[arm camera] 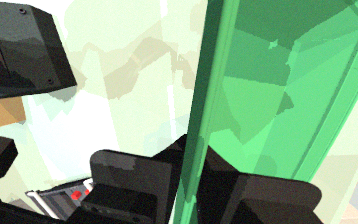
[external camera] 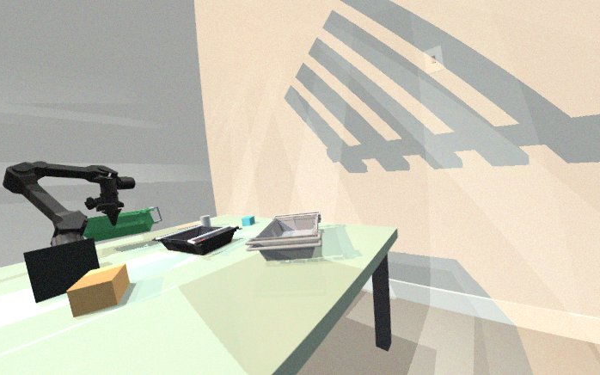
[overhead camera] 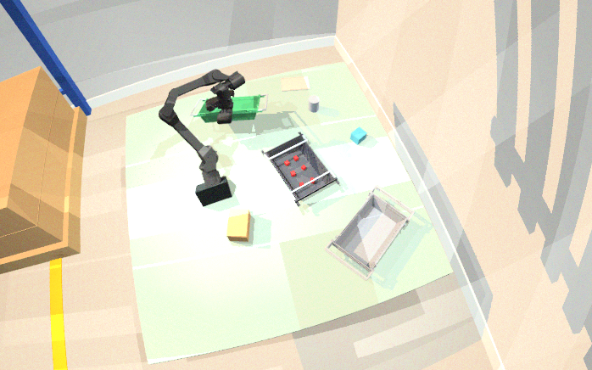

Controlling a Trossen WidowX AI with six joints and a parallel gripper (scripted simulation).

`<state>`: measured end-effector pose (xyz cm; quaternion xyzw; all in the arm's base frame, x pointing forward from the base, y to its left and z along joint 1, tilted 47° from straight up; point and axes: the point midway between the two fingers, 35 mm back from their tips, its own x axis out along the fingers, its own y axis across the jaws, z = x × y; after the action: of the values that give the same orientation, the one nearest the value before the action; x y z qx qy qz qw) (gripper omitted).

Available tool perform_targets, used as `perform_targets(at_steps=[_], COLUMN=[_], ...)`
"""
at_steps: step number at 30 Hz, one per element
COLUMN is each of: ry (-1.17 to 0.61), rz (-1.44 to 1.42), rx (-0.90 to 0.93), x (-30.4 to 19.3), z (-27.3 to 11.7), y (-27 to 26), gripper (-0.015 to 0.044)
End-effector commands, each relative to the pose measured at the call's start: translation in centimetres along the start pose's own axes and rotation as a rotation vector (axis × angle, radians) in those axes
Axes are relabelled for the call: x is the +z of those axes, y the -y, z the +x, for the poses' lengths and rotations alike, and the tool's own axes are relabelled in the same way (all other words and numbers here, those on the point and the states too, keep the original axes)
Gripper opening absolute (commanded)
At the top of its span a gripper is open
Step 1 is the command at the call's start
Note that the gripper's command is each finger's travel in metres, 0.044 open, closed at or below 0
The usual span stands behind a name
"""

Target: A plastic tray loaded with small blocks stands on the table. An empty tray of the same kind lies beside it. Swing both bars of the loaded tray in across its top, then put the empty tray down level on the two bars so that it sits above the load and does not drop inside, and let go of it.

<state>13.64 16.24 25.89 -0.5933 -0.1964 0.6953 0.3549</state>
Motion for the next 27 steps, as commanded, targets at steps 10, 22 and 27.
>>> perform_targets(at_steps=[10, 22, 27], ry=[-0.024, -0.046, -0.053], rz=[0.087, 0.220, 0.276], rx=[0.010, 0.038, 0.047], x=[-3.1, -7.5, -9.3], z=[-0.4, -0.8, -1.1], y=[0.0, -1.1, -1.8], gripper=[0.0000, 0.0000, 0.0000])
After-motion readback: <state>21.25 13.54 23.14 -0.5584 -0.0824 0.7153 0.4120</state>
